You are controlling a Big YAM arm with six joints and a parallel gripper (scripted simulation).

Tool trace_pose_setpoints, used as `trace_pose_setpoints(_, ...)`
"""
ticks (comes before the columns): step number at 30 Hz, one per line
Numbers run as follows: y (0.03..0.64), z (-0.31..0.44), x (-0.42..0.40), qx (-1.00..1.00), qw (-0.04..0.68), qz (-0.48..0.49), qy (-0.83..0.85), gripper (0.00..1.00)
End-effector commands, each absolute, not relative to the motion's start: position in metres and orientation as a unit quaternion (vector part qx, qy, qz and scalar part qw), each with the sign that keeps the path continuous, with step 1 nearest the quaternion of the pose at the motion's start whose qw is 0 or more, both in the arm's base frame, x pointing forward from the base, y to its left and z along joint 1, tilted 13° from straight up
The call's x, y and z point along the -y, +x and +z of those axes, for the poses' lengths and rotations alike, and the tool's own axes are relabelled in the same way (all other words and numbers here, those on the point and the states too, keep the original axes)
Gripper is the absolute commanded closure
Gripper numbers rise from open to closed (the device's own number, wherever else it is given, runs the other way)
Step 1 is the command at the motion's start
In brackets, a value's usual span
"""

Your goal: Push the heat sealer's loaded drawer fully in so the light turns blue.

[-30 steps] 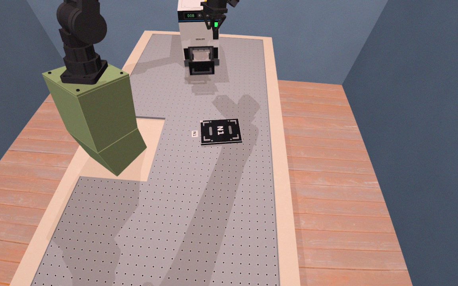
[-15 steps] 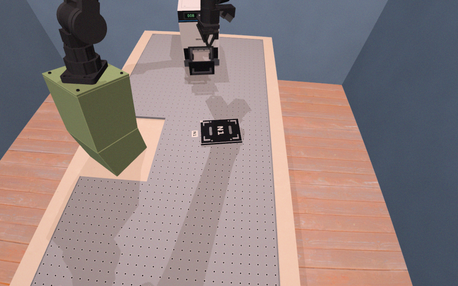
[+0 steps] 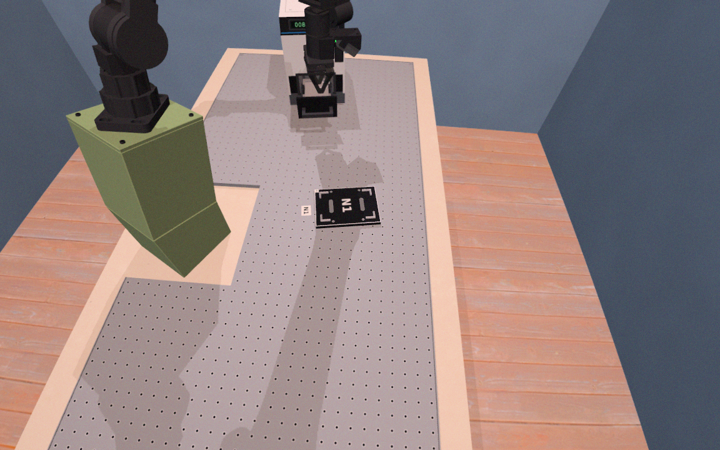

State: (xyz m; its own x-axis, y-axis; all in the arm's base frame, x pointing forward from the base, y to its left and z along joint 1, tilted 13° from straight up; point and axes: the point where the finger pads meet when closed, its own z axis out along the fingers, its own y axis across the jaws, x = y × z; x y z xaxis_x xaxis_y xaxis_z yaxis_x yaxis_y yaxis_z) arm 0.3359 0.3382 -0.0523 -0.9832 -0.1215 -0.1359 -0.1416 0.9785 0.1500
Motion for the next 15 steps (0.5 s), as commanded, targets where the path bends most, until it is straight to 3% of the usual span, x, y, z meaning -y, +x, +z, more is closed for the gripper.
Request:
trace_pose_setpoints(1, 0.334, -0.069, -0.336, -0.994, 0.064, 0.082, -0.025, 0.55)
trace_pose_setpoints(15, 0.335, -0.075, -0.337, -0.992, 0.076, 0.096, -0.007, 0.55)
